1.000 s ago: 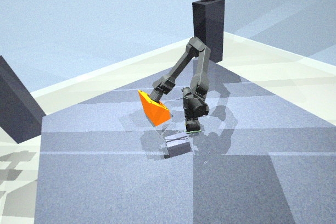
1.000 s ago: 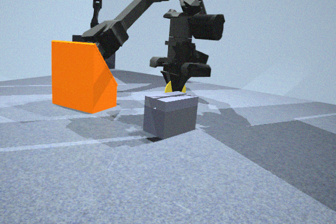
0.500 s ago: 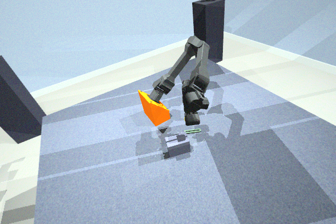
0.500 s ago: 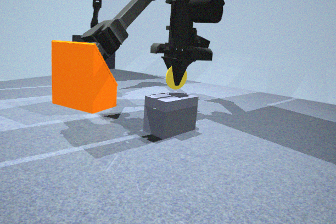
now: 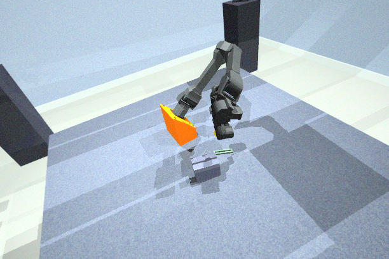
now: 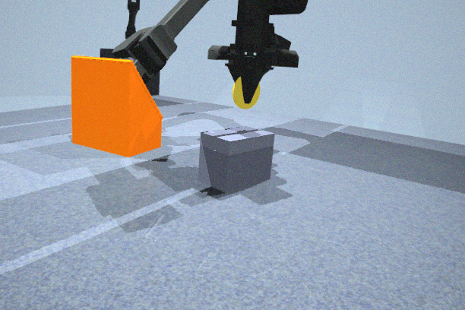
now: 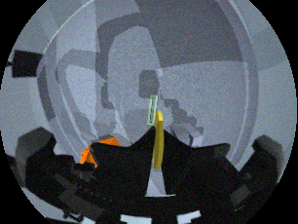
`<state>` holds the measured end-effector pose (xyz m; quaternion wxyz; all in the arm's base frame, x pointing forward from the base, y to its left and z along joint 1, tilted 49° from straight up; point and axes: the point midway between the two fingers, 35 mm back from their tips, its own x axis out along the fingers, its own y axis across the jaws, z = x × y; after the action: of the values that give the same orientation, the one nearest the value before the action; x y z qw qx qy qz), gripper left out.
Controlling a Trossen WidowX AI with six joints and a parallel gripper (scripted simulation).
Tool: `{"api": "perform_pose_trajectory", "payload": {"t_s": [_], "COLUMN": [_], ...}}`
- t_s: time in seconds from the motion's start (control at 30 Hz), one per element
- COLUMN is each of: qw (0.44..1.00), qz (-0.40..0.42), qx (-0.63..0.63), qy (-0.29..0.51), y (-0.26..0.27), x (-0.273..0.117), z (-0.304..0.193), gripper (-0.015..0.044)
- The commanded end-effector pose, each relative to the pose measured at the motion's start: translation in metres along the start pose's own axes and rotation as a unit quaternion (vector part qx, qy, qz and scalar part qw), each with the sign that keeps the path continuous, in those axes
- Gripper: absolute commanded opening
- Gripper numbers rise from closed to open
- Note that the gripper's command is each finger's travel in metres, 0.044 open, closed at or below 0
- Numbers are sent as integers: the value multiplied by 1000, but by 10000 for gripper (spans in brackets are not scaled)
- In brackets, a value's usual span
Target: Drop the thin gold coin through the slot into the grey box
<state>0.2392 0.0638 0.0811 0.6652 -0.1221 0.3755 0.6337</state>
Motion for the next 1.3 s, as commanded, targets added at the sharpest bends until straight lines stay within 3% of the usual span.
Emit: {"api": "perform_pose_trajectory", "payload": {"t_s": [0.0, 1.27], "qw": [999, 998], "qz": [0, -4], "qx": [-54, -63], "qy": [1, 4], "y": [-4, -62], "x": [-2, -6], "z": [5, -46], "gripper": [0, 0]}}
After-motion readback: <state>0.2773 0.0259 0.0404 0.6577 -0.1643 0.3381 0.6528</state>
